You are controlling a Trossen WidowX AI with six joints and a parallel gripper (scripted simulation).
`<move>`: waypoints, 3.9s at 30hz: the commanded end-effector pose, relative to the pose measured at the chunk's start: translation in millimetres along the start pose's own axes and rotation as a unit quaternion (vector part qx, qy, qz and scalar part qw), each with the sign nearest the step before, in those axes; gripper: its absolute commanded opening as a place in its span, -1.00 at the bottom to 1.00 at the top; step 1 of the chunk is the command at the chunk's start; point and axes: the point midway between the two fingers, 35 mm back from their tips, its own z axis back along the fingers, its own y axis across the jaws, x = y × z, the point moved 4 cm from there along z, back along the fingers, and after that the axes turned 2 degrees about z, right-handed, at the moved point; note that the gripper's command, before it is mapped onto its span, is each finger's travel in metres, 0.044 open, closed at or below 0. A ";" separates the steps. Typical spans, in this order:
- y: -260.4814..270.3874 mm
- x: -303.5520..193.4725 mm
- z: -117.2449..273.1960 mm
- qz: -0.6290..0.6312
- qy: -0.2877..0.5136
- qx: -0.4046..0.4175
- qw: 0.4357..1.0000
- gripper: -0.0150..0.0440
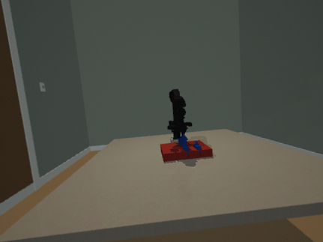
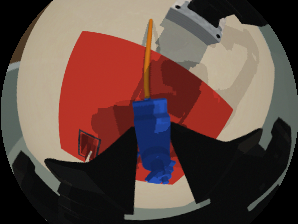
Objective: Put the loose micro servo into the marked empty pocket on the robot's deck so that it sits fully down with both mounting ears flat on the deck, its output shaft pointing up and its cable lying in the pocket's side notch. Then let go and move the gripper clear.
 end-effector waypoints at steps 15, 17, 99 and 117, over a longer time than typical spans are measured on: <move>-7.0 9.9 28.7 -0.002 -0.002 0.000 1.000 -0.49; -7.1 9.6 28.7 -0.002 -0.002 0.000 1.000 -0.49; 68.8 24.4 29.5 0.706 -0.005 0.001 0.708 -0.49; 68.8 24.4 29.5 0.889 -0.005 -0.001 0.458 -0.49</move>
